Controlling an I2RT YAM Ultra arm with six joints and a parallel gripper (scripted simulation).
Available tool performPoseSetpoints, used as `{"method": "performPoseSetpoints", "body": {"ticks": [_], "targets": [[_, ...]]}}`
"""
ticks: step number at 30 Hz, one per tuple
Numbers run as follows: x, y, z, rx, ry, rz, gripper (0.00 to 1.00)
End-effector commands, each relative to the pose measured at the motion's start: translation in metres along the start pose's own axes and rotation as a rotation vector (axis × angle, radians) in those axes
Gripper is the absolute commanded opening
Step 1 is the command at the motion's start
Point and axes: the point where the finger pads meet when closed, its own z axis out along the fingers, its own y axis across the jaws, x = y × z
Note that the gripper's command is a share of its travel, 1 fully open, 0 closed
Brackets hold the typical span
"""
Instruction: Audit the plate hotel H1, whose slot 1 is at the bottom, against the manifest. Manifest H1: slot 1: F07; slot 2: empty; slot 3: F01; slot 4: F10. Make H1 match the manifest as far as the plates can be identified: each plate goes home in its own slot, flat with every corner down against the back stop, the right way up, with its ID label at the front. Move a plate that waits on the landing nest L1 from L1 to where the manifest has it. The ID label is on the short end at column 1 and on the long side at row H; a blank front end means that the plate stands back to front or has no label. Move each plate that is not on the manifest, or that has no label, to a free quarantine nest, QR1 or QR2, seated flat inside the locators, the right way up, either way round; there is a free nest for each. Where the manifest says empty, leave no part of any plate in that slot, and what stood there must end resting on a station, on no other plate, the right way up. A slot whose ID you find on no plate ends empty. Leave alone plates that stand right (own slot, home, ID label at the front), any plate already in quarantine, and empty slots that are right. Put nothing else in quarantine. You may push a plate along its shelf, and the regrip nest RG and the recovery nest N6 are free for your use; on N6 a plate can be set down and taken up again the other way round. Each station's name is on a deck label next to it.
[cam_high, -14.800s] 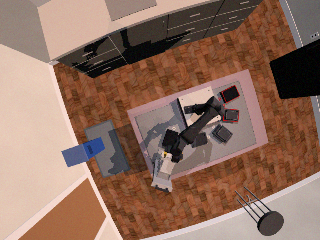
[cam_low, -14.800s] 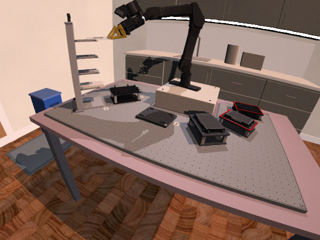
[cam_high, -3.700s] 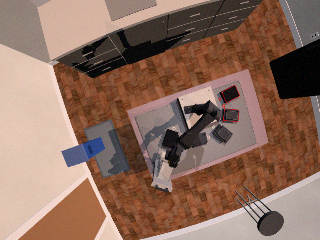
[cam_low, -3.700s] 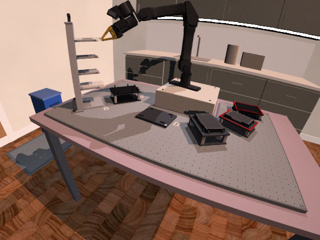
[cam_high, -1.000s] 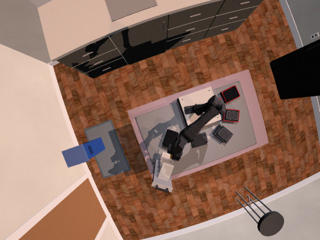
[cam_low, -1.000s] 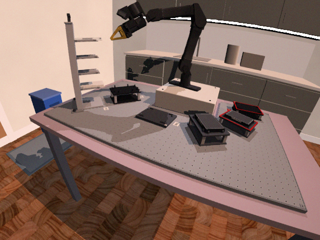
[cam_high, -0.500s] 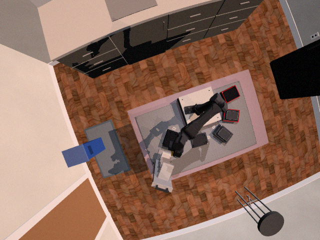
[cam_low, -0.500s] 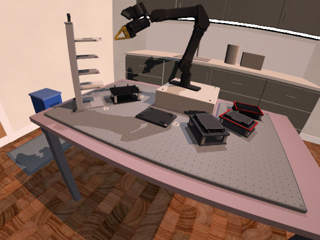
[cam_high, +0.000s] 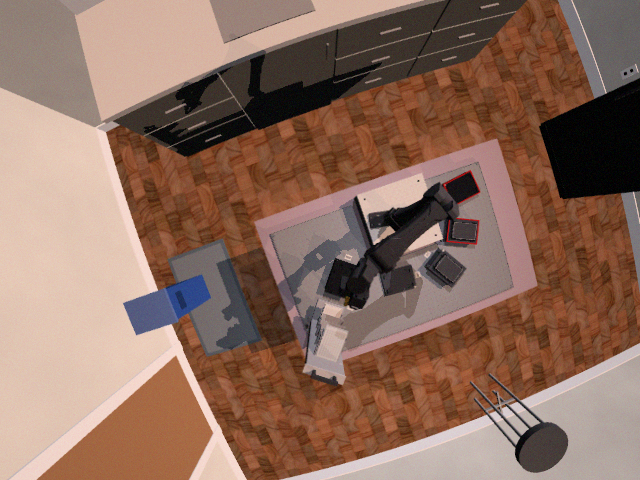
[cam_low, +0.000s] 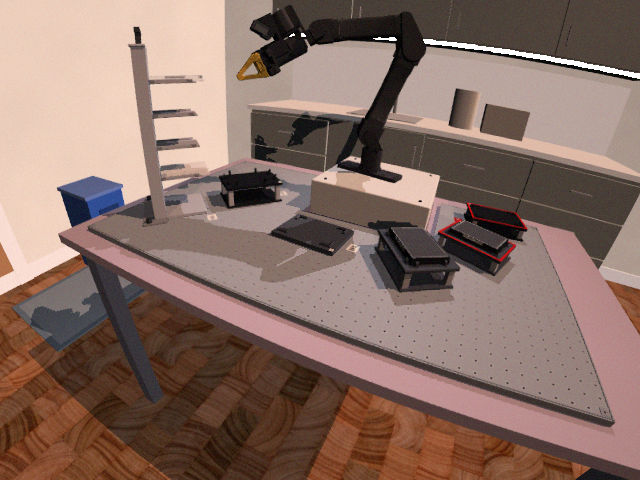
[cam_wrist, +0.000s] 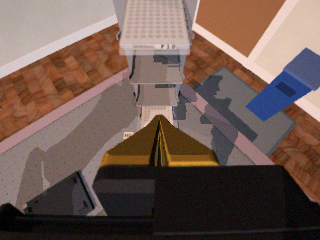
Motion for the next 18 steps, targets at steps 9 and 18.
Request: {"method": "performPoseSetpoints", "body": {"ticks": [9,18], "targets": [[0.011,0.003,-0.005,-0.011,-0.001,-0.006,0.0],[0.032,0.003,0.007,-0.011,-0.001,-0.006,0.0]]}}
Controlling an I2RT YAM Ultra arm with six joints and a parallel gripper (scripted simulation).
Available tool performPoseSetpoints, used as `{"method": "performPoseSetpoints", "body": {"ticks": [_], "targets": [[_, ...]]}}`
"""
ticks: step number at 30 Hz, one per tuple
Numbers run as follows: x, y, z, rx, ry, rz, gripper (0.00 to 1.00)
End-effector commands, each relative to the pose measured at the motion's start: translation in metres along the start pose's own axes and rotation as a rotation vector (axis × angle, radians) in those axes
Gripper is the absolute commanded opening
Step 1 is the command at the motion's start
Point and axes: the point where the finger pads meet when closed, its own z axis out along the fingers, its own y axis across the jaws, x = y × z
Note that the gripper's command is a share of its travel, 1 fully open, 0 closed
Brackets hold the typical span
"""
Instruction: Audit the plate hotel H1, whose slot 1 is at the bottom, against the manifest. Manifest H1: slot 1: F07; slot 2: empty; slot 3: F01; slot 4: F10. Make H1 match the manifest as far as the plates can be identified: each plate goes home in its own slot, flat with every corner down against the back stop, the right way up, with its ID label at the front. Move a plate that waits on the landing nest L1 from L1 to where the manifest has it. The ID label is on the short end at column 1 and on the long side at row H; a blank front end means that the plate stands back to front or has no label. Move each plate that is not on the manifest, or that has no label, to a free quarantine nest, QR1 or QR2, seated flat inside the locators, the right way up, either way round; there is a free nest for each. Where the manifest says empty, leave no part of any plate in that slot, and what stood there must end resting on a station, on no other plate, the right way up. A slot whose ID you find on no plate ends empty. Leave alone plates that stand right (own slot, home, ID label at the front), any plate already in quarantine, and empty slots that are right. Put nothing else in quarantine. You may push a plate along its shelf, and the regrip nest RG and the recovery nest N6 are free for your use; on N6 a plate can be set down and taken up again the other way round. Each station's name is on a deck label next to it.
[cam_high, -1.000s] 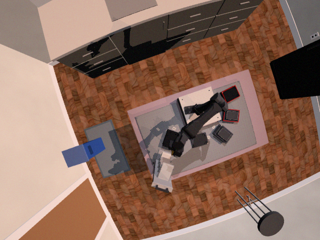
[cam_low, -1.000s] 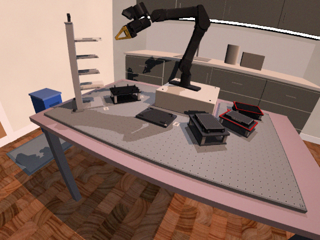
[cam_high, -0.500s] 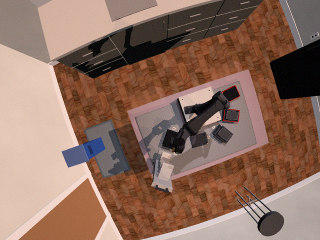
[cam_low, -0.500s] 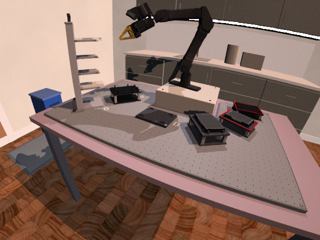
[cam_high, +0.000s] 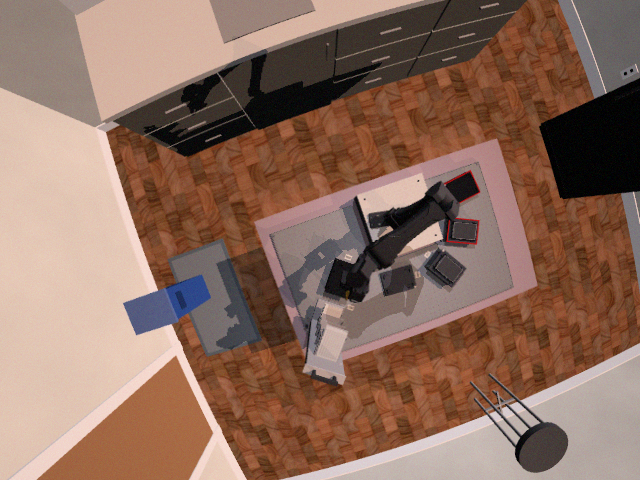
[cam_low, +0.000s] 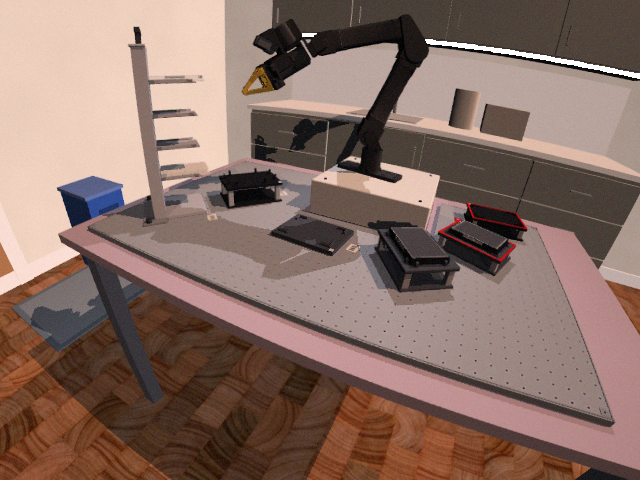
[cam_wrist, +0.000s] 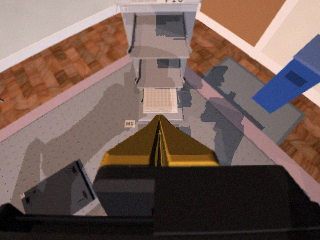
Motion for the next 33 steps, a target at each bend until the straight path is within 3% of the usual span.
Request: {"method": "performPoseSetpoints", "body": {"ticks": [1,26,33], "targets": [[-0.006,-0.001,0.001,0.005,-0.037,-0.02,0.0],[0.042,-0.002,0.03,0.005,-0.037,-0.02,0.0],[0.042,0.021,0.033,0.004,-0.037,-0.019,0.0]]}}
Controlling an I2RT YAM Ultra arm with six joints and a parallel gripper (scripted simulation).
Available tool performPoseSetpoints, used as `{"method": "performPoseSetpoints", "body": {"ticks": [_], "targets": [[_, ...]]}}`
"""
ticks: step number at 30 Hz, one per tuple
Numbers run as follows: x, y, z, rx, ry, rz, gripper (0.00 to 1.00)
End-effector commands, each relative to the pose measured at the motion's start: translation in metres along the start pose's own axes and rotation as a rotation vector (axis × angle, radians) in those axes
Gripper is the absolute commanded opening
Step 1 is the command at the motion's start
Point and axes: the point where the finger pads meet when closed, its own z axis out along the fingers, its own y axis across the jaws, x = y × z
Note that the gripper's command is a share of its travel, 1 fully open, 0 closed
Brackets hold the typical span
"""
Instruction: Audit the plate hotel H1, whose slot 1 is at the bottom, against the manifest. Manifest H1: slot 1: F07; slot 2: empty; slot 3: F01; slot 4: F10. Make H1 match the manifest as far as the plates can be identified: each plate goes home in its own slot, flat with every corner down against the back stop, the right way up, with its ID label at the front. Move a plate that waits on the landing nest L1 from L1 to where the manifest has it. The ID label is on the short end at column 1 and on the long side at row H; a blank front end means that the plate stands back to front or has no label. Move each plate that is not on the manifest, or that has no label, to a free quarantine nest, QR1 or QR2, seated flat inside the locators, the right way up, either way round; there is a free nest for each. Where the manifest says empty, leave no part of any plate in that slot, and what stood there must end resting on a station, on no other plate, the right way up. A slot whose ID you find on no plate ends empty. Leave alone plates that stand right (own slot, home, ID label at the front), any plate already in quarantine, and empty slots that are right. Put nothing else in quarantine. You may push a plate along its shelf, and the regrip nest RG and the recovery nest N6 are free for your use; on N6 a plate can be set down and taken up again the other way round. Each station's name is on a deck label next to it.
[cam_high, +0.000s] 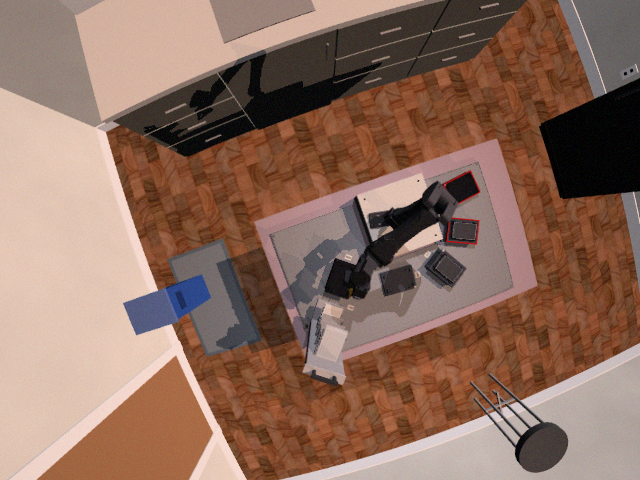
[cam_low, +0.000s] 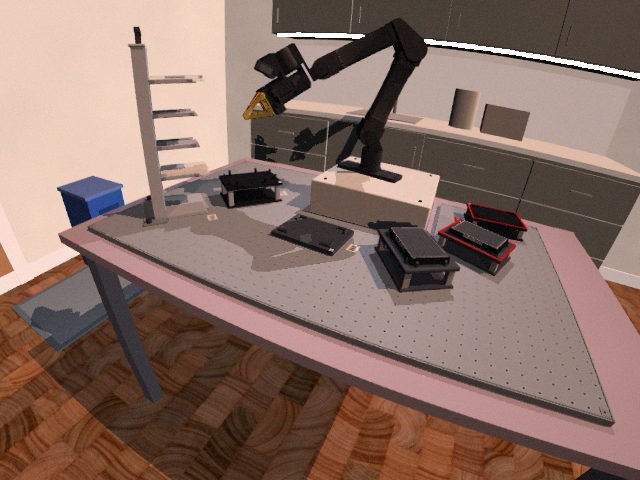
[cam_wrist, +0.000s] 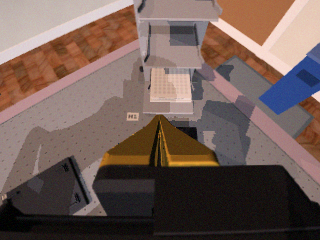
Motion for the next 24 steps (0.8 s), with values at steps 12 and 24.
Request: {"method": "performPoseSetpoints", "body": {"ticks": [12,24], "targets": [[-0.012,0.035,0.003,0.02,-0.03,0.003,0.0],[-0.013,0.068,0.008,0.019,-0.03,0.005,0.0]]}}
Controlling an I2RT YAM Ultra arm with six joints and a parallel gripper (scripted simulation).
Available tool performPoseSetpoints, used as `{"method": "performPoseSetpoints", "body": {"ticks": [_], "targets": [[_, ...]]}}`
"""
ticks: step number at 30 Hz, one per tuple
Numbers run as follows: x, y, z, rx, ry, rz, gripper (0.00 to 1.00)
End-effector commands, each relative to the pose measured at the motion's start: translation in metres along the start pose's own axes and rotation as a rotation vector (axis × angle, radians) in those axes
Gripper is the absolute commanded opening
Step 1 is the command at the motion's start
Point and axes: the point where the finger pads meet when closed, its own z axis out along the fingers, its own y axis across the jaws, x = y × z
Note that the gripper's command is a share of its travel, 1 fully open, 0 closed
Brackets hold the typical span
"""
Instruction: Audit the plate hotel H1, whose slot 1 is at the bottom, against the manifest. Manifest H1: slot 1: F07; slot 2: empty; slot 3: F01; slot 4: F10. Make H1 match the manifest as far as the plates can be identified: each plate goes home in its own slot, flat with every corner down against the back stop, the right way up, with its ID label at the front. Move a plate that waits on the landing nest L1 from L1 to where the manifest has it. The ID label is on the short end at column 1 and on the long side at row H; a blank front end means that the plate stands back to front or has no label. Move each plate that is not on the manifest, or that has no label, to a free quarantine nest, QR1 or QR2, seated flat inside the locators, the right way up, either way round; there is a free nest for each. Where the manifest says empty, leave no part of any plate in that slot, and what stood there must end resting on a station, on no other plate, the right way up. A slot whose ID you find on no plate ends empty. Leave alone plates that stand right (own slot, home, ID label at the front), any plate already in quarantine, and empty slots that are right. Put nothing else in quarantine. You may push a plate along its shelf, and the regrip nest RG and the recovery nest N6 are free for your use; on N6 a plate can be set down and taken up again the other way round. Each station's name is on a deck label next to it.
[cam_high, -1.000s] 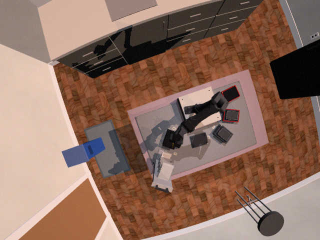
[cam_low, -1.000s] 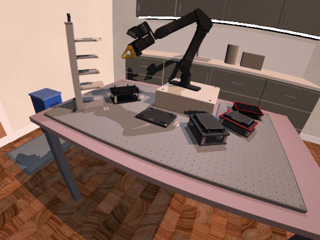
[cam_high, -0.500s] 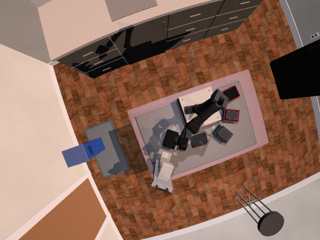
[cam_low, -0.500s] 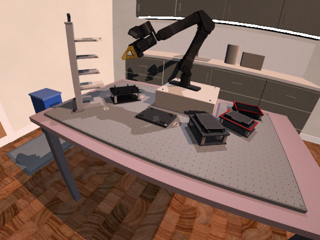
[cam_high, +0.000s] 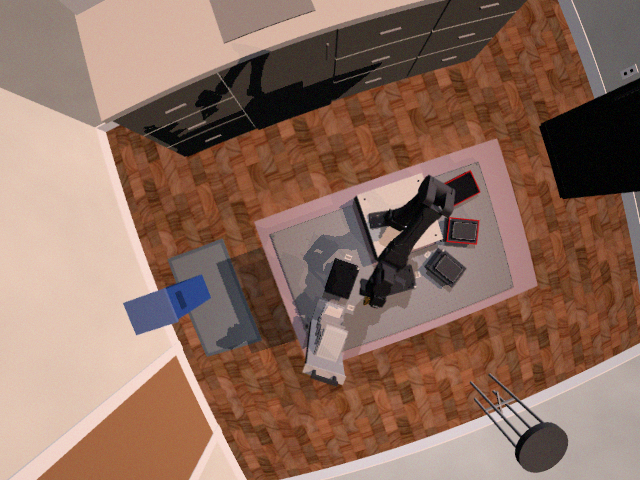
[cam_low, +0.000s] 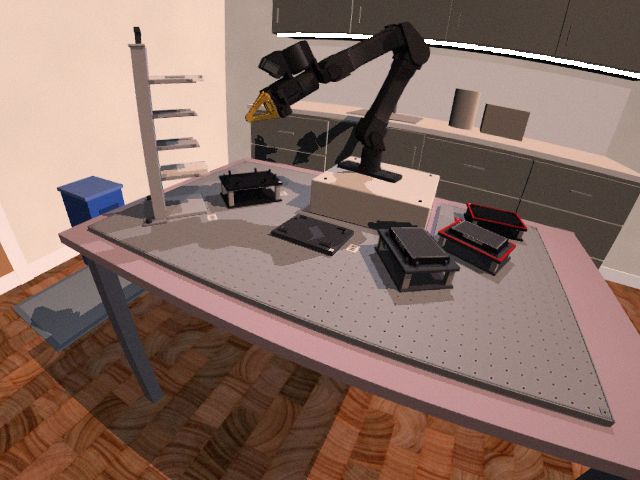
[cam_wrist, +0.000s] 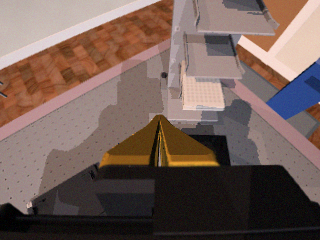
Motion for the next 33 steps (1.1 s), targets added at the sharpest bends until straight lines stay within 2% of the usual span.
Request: {"method": "performPoseSetpoints", "body": {"ticks": [1,10,13,15,30,33], "targets": [[-0.004,0.004,0.0,0.024,-0.01,0.016,0.0],[-0.006,0.033,0.005,0.024,-0.01,0.017,0.0],[-0.005,0.043,0.003,0.003,0.019,-0.018,0.0],[-0.005,0.043,0.003,0.003,0.019,-0.018,0.0],[0.0,0.093,-0.004,-0.101,0.162,-0.193,0.0],[0.0,0.096,-0.004,-0.108,0.172,-0.205,0.0]]}}
